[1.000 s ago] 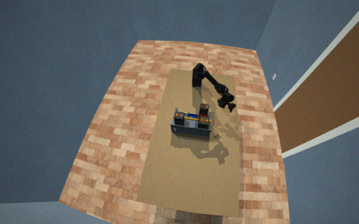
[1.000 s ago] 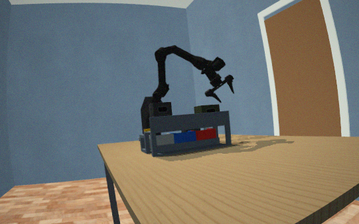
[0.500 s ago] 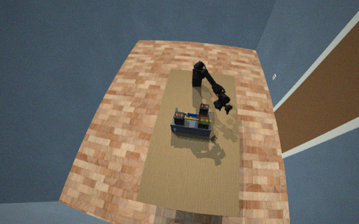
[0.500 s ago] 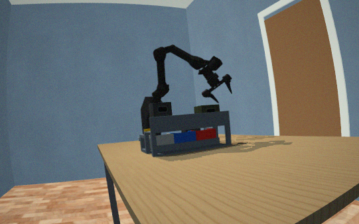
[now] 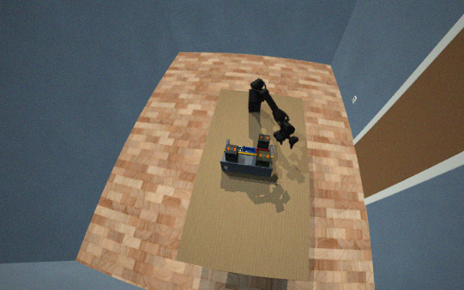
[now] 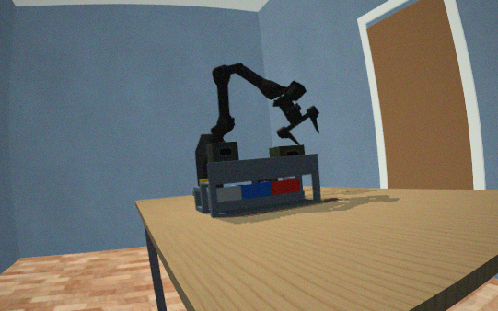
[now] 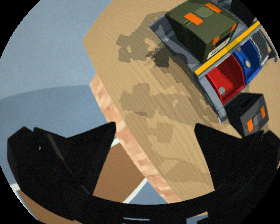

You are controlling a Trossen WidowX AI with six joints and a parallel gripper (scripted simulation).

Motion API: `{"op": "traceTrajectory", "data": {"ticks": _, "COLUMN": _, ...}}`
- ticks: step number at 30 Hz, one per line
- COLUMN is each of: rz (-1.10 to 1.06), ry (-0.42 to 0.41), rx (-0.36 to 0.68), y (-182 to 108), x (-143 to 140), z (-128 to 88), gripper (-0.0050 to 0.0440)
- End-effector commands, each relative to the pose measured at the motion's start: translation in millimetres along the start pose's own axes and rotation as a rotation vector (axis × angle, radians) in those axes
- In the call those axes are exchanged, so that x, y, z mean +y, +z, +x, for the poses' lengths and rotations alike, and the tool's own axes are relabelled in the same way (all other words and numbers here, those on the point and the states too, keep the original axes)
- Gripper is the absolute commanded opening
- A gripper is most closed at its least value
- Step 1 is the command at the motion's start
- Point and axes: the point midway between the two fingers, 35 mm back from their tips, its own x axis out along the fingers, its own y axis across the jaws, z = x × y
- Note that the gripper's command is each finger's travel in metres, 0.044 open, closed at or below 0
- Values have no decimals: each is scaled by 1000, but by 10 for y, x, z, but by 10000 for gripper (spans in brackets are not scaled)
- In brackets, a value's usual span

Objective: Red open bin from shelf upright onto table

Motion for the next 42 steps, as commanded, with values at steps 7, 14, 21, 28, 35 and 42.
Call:
{"op": "traceTrajectory", "data": {"ticks": 7, "rz": 5, "ry": 40, "rx": -16, "y": 86, "x": 88, "z": -96, "gripper": 440}}
{"op": "traceTrajectory", "data": {"ticks": 14, "rz": -78, "ry": 35, "rx": -70, "y": 353, "x": -51, "z": -78, "gripper": 440}}
{"op": "traceTrajectory", "data": {"ticks": 21, "rz": -78, "ry": 35, "rx": -70, "y": 353, "x": -51, "z": -78, "gripper": 440}}
{"op": "traceTrajectory", "data": {"ticks": 28, "rz": -147, "ry": 26, "rx": -115, "y": 502, "x": -165, "z": -76, "gripper": 440}}
{"op": "traceTrajectory", "data": {"ticks": 35, "rz": -165, "ry": 26, "rx": -126, "y": 541, "x": -191, "z": -78, "gripper": 440}}
{"op": "traceTrajectory", "data": {"ticks": 42, "rz": -180, "ry": 17, "rx": -136, "y": 581, "x": -229, "z": -71, "gripper": 440}}
